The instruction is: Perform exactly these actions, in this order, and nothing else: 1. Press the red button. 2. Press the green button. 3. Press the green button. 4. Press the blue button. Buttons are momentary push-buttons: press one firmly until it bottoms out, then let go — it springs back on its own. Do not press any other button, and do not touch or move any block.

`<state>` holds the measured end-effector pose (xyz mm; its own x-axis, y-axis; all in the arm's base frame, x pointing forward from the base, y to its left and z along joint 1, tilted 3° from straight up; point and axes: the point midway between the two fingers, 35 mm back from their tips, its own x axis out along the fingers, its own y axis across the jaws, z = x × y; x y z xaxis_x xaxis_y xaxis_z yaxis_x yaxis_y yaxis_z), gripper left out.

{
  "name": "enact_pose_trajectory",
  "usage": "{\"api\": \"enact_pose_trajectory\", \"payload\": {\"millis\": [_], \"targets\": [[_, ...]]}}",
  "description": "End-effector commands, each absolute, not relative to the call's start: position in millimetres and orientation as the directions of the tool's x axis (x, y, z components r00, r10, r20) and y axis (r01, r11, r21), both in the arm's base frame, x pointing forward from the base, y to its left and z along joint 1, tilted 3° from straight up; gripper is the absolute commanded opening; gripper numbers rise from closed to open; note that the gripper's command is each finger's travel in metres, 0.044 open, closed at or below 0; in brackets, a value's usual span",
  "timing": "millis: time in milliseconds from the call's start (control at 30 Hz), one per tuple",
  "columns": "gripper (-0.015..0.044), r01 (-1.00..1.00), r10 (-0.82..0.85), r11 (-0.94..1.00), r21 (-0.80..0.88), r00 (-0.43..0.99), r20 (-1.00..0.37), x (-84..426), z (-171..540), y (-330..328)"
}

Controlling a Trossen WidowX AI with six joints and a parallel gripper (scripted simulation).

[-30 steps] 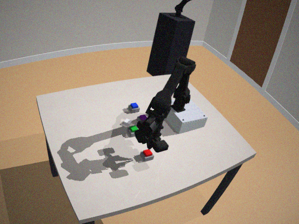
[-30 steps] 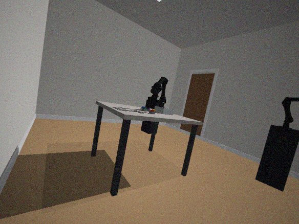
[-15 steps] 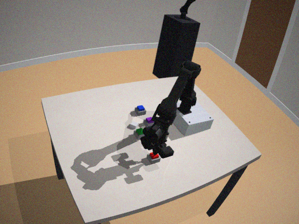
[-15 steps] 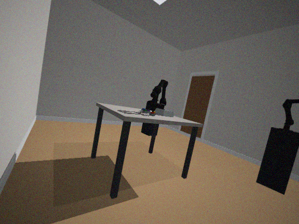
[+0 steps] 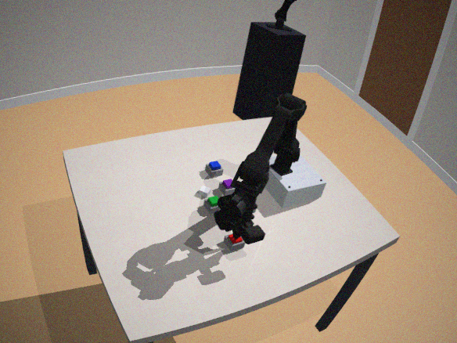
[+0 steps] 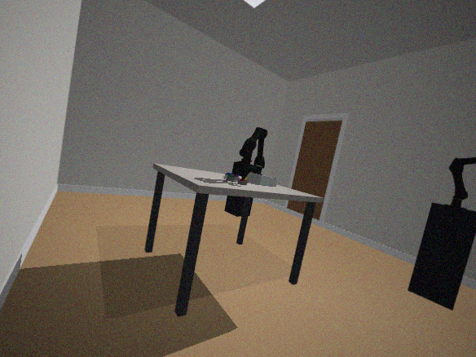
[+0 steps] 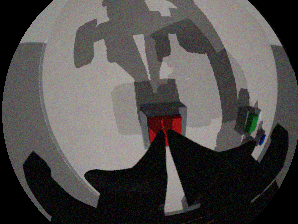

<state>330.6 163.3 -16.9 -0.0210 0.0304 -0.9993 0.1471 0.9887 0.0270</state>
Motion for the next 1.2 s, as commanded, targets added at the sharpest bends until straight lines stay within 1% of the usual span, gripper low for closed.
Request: {"api": "enact_pose_trajectory", "payload": {"millis": [0,300,433,633,800,1000,1067,1167], "targets": [[0.002,0.149,0.027,0.989,0.023,-0.022,-0.999,330.3,-17.9,162.8],[0.002,0.149,0.027,0.989,0.023,-0.022,-0.999,330.3,-17.9,162.8],[0.002,0.149,0.027,0.989,0.023,-0.022,-0.999,331.2,14.6,162.0],[0.002,0.149,0.027,0.989,0.023,-0.022,-0.999,331.5,17.0,162.0],[0.002,0.149,0.026,0.989,0.023,-0.021,-0.999,332.9,73.7,160.6],[0.002,0.149,0.026,0.989,0.023,-0.021,-0.999,332.7,76.3,160.4],[0.002,0.149,0.025,0.989,0.022,-0.021,-0.999,333.2,76.6,148.1],[0.002,0.149,0.02,0.989,0.017,-0.02,-1.0,330.0,77.0,95.5]]}}
